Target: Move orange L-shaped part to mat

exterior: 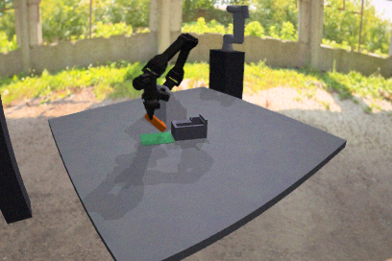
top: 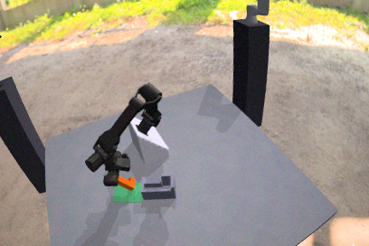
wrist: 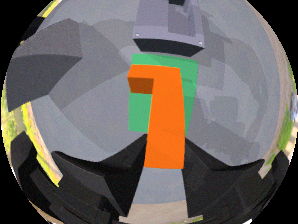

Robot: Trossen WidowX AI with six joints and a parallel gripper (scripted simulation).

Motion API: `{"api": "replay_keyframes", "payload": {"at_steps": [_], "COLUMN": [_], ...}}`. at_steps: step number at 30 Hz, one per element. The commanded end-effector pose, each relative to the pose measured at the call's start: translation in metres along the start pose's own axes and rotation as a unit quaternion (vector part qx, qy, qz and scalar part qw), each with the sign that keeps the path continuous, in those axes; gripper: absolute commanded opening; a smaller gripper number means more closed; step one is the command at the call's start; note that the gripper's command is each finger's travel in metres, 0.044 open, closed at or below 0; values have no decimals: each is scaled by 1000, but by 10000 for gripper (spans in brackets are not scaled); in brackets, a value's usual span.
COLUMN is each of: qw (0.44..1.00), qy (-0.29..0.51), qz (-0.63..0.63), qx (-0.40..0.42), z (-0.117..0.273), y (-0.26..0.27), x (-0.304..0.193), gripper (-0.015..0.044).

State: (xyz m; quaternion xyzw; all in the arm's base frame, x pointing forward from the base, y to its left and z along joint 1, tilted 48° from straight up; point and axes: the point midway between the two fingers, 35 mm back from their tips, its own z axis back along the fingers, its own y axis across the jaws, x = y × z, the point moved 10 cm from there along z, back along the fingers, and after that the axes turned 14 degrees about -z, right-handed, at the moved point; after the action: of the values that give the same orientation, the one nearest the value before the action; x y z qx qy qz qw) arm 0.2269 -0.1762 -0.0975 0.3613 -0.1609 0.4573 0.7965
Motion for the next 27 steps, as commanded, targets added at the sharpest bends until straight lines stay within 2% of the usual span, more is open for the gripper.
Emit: {"api": "replay_keyframes", "payload": {"at_steps": [1,15,27], "qw": [1000,1000,1000], "qy": [-3,-3,-4], "qz": [-2,-2,-2], "qx": [1,1,1], "z": [-7,-29,-30], "y": [0,1,1], "x": [1,1,1], "gripper": [0,0,0]}}
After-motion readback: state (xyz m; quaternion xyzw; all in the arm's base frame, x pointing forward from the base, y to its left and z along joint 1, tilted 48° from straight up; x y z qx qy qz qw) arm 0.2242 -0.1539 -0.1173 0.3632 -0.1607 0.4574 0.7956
